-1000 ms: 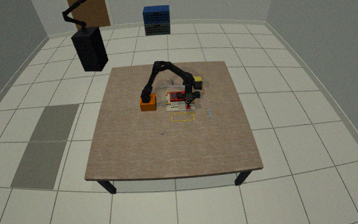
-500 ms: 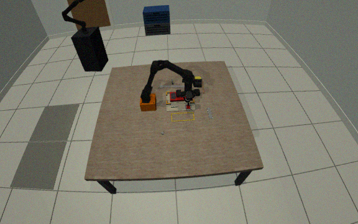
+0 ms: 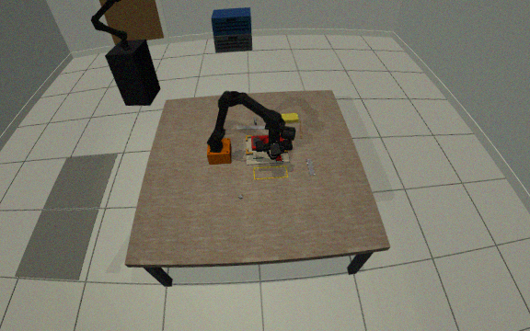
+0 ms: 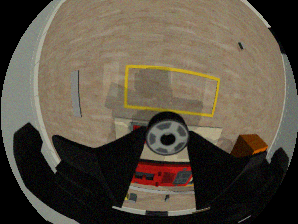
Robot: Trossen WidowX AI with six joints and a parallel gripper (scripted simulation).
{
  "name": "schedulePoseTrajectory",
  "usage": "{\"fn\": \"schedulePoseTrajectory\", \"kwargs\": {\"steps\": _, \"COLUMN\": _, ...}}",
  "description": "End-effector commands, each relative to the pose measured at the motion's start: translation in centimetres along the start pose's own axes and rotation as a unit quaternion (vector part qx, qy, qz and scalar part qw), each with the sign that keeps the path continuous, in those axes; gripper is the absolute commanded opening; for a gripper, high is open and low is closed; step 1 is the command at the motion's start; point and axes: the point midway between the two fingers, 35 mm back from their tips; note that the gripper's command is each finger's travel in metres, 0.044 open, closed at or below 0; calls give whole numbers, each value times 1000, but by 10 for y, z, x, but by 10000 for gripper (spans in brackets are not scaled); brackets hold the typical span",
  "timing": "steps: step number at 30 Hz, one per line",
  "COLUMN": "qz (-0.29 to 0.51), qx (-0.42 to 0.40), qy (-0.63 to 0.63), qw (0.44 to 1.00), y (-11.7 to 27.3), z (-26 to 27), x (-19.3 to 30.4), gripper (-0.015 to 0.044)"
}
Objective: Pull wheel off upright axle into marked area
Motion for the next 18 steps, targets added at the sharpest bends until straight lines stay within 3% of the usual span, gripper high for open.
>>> {"fn": "schedulePoseTrajectory", "kwargs": {"steps": 1, "qz": 0, "qx": -6, "qy": 2, "qw": 1000, "y": 4, "z": -4, "x": -13, "gripper": 0}}
{"fn": "schedulePoseTrajectory", "kwargs": {"steps": 18, "qz": -1, "qx": -7, "qy": 2, "qw": 1000, "y": -21, "z": -10, "x": -32, "gripper": 0}}
Point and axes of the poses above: the point midway between the two fingers, 35 mm back from their tips, its own y axis back along the fingers, its own z axis across the jaws, x = y × z, and after that the axes turned 15 degrees about -y, right-handed
